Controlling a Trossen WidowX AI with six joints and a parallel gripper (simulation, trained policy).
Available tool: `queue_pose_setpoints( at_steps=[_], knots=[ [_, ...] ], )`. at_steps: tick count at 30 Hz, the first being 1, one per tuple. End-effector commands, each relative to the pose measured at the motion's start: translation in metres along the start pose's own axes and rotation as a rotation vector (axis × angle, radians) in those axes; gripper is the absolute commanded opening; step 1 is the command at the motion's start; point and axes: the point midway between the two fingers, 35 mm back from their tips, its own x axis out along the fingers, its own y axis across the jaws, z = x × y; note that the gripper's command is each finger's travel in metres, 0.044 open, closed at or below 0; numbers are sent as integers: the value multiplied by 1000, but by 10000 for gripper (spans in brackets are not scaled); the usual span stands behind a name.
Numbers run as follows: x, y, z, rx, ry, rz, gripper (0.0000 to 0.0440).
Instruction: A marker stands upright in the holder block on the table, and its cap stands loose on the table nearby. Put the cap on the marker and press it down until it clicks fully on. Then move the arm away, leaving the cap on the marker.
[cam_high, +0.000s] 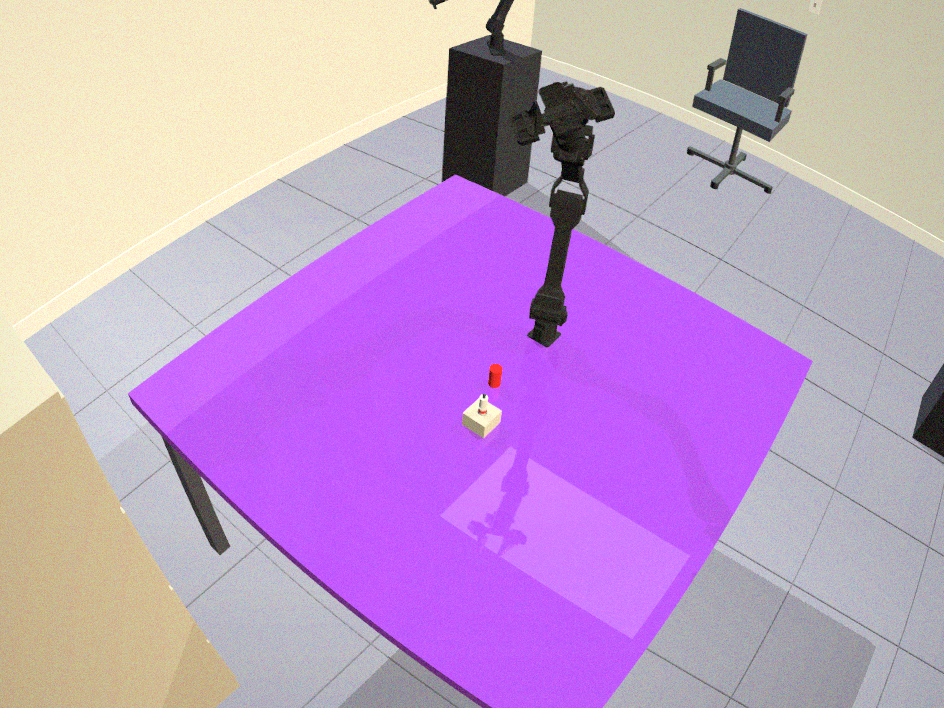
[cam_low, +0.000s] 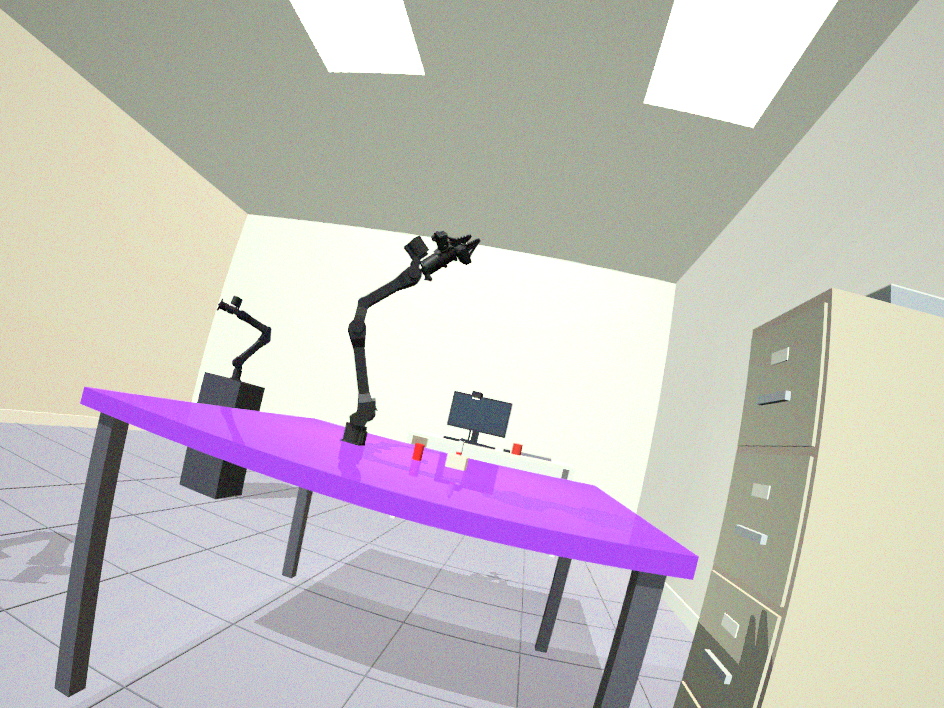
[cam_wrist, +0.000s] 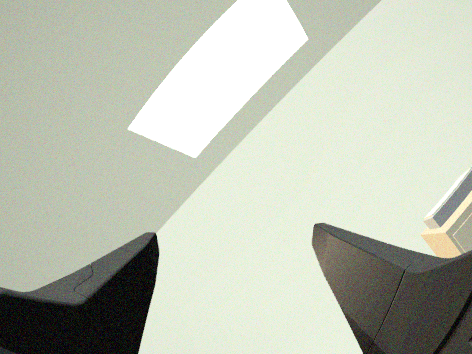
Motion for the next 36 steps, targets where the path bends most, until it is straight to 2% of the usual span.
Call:
queue_pose_setpoints(
  at_steps=[1,36],
  knots=[
    [-4,-1,-3,22,27,-13,322],
    [-35,-29,-82,192,381,-196,326]
  ],
)
